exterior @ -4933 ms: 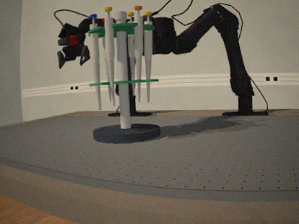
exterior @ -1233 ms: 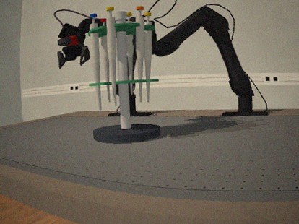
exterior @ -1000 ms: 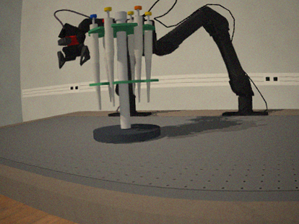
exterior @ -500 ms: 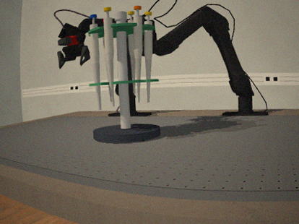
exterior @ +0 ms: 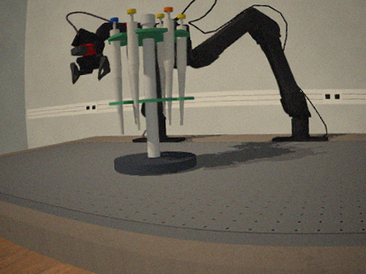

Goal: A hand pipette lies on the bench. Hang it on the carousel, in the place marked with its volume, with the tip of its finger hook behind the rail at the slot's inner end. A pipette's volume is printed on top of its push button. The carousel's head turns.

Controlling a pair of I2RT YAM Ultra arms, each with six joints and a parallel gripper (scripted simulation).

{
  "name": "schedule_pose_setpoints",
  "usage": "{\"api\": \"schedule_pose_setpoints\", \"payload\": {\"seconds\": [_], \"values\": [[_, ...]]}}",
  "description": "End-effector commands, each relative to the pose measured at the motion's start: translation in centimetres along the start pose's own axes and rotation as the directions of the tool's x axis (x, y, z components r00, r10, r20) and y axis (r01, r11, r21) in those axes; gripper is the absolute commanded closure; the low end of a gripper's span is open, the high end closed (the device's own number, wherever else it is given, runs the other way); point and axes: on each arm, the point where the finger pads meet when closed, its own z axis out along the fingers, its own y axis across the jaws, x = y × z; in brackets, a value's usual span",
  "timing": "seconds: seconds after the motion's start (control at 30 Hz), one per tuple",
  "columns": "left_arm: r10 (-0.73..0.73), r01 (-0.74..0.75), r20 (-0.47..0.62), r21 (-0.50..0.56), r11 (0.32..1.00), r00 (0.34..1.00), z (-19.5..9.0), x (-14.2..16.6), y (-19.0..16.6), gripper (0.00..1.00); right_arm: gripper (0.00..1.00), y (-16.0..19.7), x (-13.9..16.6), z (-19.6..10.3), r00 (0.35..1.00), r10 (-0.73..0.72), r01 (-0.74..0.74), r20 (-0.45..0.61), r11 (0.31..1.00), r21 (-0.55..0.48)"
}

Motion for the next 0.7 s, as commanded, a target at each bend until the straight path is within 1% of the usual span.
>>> {"api": "schedule_pose_setpoints", "payload": {"seconds": [0.0, 0.4, 0.43, 0.57, 0.67], "values": [[-0.065, 0.066, 0.036, -0.030, 0.997, 0.997, 0.3, -3.2, 1.1, 0.88, 0.00, -0.3, -0.9, -0.6, 0.999, -0.026, 0.025, 0.036, 1.000, 0.012], [-0.065, 0.066, 0.036, -0.030, 0.997, 0.997, 0.3, -3.2, 1.1, 0.88, 0.00, -0.3, -0.9, -0.6, 0.999, -0.026, 0.025, 0.036, 1.000, 0.012], [-0.023, 0.024, 0.013, -0.048, 0.999, 1.000, -0.1, -1.3, -0.3, 0.88, 0.00, -0.3, -0.9, -0.6, 0.999, -0.026, 0.025, 0.036, 1.000, 0.012], [-0.028, 0.030, 0.014, -0.194, 0.981, 1.000, -0.2, -1.2, -0.3, 0.88, 0.00, -0.3, -0.9, -0.6, 0.999, -0.026, 0.025, 0.036, 1.000, 0.012], [-0.031, 0.033, 0.014, -0.199, 0.979, 0.999, 0.0, -1.2, -0.1, 0.88, 0.00, -0.3, -0.9, -0.6, 0.999, -0.026, 0.025, 0.036, 1.000, 0.012]]}}
